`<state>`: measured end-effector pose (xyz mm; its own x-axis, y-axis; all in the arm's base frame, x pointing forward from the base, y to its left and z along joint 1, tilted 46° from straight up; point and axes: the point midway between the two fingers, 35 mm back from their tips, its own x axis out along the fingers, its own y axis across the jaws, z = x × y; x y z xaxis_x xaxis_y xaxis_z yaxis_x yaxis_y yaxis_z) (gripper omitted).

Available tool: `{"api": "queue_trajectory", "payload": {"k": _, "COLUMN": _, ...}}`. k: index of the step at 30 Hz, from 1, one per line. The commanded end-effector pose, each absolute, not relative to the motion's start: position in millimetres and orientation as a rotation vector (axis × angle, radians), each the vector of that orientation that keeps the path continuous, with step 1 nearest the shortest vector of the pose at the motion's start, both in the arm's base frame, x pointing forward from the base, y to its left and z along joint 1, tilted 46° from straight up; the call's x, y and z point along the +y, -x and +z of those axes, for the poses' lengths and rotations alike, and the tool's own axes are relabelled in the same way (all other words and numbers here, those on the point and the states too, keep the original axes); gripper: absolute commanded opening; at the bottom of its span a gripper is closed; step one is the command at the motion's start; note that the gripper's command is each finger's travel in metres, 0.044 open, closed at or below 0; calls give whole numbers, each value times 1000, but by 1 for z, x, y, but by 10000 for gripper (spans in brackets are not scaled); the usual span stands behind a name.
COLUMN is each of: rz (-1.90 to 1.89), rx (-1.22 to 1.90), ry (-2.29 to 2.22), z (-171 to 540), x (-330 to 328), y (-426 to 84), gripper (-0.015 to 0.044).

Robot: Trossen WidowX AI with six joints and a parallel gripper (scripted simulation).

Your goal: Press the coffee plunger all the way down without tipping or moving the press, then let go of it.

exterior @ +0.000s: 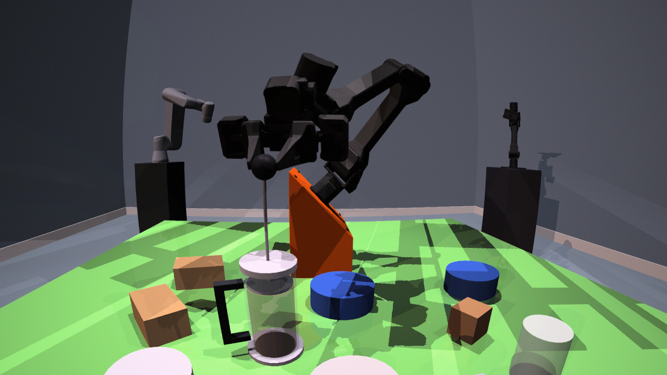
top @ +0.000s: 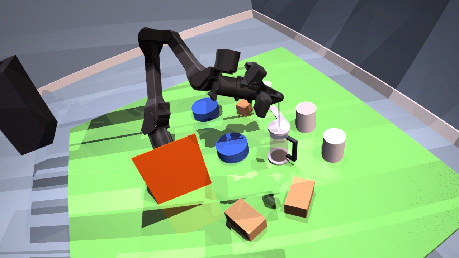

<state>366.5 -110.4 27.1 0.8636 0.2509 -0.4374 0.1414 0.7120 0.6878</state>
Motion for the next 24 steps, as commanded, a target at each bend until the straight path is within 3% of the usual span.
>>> {"api": "queue_trajectory", "payload": {"k": 1, "rz": 72, "rx": 586, "ry": -803, "z": 8, "x": -94, "y": -362, "gripper": 130}}
{"api": "queue_trajectory", "payload": {"k": 24, "rz": 72, "rx": 585, "ry": -805, "z": -19, "x": -68, "y": -367, "gripper": 130}}
